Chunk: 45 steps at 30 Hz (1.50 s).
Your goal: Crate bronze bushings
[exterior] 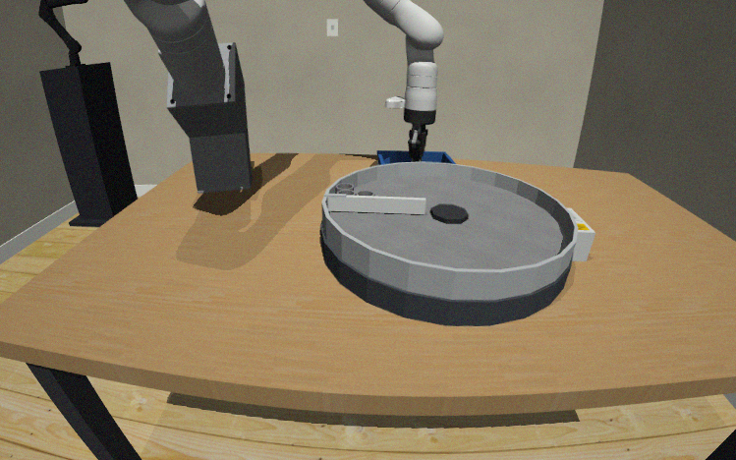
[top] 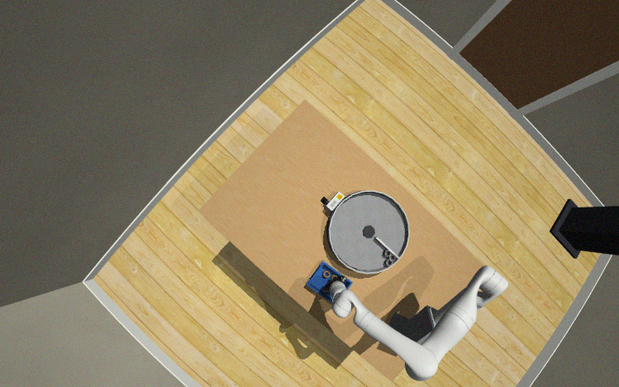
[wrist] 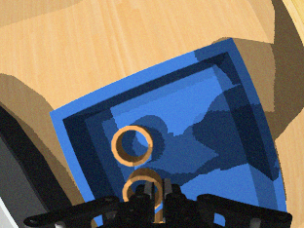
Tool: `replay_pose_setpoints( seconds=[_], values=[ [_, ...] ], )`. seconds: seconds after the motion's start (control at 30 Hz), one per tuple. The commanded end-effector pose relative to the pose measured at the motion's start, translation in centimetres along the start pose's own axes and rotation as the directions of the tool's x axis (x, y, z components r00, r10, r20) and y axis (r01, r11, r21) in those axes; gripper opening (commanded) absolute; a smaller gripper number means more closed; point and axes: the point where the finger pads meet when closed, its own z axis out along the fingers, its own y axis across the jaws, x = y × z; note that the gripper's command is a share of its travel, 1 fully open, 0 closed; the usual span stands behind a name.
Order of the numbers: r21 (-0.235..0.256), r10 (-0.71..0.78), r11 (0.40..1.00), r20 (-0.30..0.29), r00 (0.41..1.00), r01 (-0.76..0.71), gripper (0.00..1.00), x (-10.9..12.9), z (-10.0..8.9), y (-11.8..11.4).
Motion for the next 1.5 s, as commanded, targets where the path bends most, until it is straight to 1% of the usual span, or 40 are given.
replay_pose_setpoints(
  seconds=[0.0,0.2,0.6,0.63,1.47],
  values=[
    [-0.002,0.000,1.000,0.001,1.000,0.000,0.00,-0.05,-0.10,0.07],
    [-0.001,0.000,1.000,0.001,1.000,0.000,0.00,-0.06,0.22,0.07],
    [-0.001,0.000,1.000,0.001,1.000,0.000,0.00,-0.06,0.22,0.07],
    [-0.001,0.000,1.000,0.001,1.000,0.000,0.16,-0.06,0.21,0.08],
    [-0.001,0.000,1.000,0.001,1.000,0.000,0.16,-0.06,0.21,0.08]
  ],
)
